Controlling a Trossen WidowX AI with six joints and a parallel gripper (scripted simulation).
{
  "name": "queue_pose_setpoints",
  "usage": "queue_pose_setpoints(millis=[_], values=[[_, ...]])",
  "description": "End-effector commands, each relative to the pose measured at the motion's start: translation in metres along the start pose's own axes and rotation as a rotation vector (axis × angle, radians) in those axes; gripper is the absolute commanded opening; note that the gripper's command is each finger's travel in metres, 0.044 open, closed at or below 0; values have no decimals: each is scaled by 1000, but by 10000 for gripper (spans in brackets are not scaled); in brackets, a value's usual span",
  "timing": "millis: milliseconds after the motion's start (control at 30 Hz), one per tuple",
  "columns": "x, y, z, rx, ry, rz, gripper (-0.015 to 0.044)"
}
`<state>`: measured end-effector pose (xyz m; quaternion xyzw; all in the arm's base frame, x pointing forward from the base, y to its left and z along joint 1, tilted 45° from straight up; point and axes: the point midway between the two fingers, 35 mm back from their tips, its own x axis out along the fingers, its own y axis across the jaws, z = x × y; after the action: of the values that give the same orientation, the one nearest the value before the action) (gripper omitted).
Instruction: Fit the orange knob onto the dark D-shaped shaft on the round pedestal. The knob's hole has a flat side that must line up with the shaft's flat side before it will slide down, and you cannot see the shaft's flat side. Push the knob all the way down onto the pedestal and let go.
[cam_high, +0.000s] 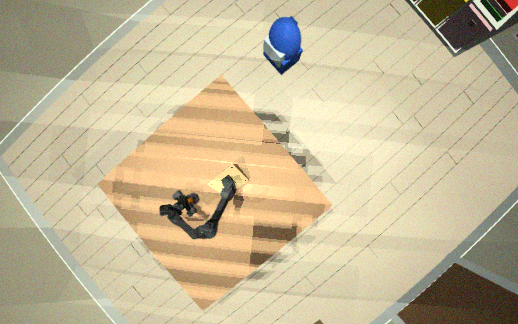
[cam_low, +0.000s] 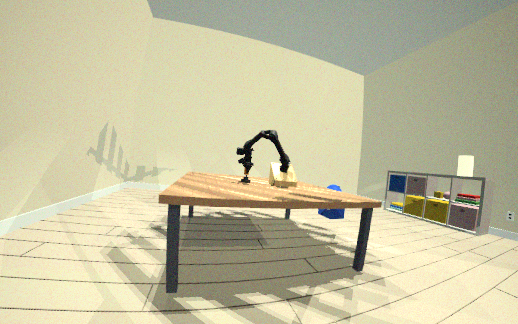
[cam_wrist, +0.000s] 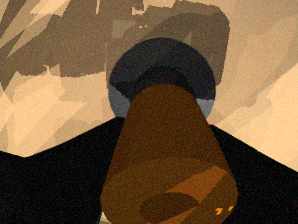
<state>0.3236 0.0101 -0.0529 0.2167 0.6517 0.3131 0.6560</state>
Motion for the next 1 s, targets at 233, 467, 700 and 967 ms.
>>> queue_pose_setpoints(millis=[233,467,700,967], values=[[0,-2,1,1,-4,3,0],[2,-2,2,0,-4,3,0],[5,-1,2,1,-4,3,0],[2,-1,0,1,-4,3,0]])
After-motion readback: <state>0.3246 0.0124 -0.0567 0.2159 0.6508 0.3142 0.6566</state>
